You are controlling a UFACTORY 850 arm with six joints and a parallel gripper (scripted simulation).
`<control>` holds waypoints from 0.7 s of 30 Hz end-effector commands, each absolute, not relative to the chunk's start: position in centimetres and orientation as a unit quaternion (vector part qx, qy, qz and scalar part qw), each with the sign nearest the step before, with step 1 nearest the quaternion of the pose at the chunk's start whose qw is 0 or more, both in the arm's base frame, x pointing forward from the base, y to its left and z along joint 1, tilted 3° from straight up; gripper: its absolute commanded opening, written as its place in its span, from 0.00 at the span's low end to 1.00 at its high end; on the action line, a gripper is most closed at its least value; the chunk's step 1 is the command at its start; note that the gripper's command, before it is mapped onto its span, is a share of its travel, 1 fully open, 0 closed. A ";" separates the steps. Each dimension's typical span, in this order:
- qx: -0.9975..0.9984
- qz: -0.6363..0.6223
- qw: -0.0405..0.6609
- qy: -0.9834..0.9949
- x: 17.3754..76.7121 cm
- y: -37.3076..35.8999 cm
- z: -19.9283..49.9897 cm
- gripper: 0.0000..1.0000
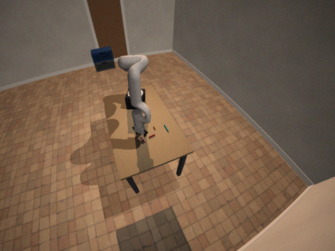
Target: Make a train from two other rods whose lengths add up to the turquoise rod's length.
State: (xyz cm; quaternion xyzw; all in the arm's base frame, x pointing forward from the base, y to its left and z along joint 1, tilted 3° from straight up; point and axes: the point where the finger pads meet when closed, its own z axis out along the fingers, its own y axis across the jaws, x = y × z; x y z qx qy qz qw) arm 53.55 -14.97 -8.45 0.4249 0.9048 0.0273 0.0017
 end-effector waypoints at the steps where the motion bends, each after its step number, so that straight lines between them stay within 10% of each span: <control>1: 0.428 0.027 0.002 0.903 53.6 -15.0 -8.4 1.00; 21: 0.658 0.027 -0.005 0.753 53.6 -15.0 -8.4 1.00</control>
